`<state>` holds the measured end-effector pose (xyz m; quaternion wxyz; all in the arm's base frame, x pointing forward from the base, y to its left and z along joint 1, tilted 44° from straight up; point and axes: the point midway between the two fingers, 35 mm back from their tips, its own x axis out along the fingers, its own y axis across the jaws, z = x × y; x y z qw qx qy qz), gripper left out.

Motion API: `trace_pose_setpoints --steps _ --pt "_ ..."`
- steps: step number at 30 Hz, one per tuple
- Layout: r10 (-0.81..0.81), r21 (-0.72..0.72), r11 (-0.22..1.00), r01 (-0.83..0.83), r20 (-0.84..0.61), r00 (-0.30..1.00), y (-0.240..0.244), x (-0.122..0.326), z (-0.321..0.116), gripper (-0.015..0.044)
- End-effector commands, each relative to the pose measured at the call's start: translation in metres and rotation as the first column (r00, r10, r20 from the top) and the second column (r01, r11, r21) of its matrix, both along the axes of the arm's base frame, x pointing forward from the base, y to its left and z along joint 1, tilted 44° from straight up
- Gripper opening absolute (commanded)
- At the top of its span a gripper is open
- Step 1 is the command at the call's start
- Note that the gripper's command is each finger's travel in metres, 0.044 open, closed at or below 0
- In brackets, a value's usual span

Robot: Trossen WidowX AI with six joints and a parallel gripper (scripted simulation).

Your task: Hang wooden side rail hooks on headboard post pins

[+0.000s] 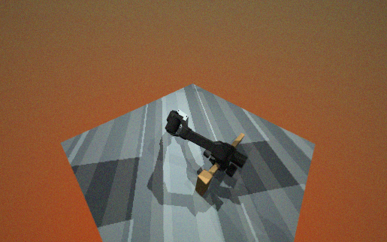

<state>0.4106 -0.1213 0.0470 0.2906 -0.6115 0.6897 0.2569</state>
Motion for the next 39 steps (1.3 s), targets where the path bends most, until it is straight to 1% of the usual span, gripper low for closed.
trace_pose_setpoints --steps 1,39 --pt "0.011 0.002 1.000 -0.011 0.013 1.000 0.0054 0.0031 0.0043 0.0000" --pt "0.011 0.002 1.000 -0.011 0.013 1.000 -0.0010 0.0065 0.0044 0.0000"
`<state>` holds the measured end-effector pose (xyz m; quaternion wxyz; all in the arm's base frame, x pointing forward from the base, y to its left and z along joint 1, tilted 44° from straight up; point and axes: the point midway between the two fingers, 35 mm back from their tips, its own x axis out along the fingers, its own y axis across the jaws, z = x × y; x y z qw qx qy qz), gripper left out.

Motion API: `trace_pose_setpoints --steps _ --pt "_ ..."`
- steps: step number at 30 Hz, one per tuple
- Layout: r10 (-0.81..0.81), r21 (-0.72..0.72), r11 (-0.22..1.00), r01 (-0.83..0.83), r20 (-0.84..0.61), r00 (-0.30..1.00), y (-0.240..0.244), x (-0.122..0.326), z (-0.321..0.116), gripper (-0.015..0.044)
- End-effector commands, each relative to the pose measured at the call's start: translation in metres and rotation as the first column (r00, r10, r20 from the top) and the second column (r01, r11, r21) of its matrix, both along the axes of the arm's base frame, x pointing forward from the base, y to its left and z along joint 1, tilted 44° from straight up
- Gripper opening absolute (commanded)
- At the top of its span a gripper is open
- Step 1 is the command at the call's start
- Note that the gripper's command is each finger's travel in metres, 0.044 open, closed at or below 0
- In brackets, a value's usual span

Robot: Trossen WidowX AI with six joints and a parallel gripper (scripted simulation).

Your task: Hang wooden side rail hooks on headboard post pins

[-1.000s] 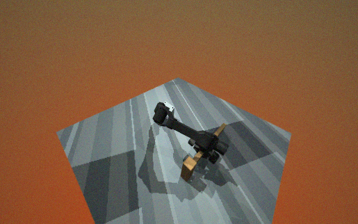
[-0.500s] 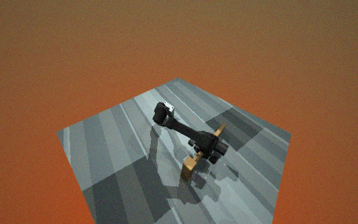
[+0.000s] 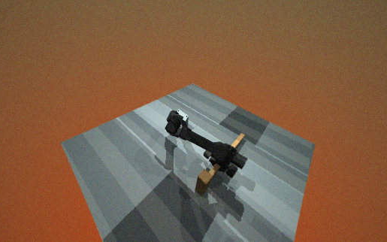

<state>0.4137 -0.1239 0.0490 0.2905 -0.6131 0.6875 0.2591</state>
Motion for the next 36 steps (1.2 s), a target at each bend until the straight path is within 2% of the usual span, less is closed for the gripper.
trace_pose_setpoints --steps 1,36 --pt "0.005 -0.001 1.000 -0.005 0.013 1.000 0.0014 0.0035 0.0024 0.0000" --pt "0.005 -0.001 1.000 -0.005 0.013 1.000 0.0005 0.0025 0.0065 0.0000"
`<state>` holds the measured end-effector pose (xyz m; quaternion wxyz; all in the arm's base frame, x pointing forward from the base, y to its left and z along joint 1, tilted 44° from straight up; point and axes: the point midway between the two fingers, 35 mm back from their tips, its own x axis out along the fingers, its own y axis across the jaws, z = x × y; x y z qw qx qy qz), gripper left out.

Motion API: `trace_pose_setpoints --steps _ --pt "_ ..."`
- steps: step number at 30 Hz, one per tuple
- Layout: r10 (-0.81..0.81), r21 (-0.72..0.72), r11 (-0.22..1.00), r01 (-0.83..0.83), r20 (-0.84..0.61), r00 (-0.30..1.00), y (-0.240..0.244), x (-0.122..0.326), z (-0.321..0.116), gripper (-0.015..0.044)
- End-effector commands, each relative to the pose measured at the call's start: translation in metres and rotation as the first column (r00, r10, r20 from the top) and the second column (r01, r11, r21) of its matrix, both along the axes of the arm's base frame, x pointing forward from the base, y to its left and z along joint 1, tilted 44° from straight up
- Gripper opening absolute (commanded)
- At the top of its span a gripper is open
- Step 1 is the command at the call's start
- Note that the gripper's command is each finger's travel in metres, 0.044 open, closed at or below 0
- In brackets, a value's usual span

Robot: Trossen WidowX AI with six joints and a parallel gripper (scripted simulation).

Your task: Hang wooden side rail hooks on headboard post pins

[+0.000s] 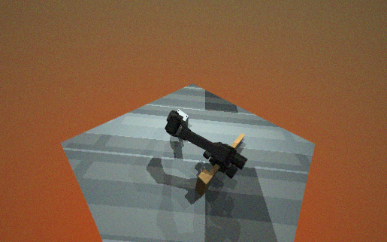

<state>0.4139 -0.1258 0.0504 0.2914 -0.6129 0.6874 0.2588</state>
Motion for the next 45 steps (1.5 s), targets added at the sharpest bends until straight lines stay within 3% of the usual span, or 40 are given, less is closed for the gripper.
trace_pose_setpoints --steps 1,45 --pt "0.006 -0.002 1.000 -0.006 0.012 1.000 0.0025 0.0023 0.0052 0.0000" --pt "0.006 -0.002 1.000 -0.006 0.012 1.000 -0.0015 0.0018 0.0071 0.0000"
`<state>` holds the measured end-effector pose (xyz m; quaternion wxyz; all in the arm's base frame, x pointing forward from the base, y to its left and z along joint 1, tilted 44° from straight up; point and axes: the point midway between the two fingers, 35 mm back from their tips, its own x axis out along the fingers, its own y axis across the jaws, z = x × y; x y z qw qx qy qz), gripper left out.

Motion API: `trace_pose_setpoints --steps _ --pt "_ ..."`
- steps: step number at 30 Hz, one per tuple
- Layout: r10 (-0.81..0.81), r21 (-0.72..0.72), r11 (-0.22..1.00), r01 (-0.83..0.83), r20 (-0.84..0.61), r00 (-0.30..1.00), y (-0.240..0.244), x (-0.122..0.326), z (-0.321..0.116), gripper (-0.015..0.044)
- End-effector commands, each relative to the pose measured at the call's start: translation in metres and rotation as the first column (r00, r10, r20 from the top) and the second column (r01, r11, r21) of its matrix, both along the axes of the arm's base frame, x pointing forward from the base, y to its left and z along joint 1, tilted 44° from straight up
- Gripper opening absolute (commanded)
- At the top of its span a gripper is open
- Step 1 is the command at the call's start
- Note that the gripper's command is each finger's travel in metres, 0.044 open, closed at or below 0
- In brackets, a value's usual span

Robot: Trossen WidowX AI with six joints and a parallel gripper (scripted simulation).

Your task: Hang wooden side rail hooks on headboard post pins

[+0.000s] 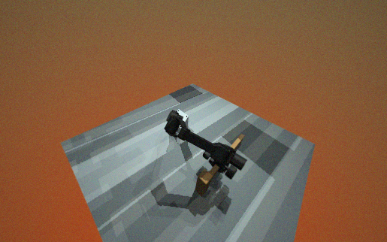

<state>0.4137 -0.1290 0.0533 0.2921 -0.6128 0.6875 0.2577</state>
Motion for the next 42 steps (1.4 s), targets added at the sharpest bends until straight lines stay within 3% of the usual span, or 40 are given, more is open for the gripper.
trace_pose_setpoints --steps 1,42 --pt "0.007 -0.002 1.000 -0.007 0.010 1.000 0.0016 0.0021 0.0042 0.0000" --pt "0.007 -0.002 1.000 -0.007 0.010 1.000 -0.0007 0.0022 0.0076 0.0000"
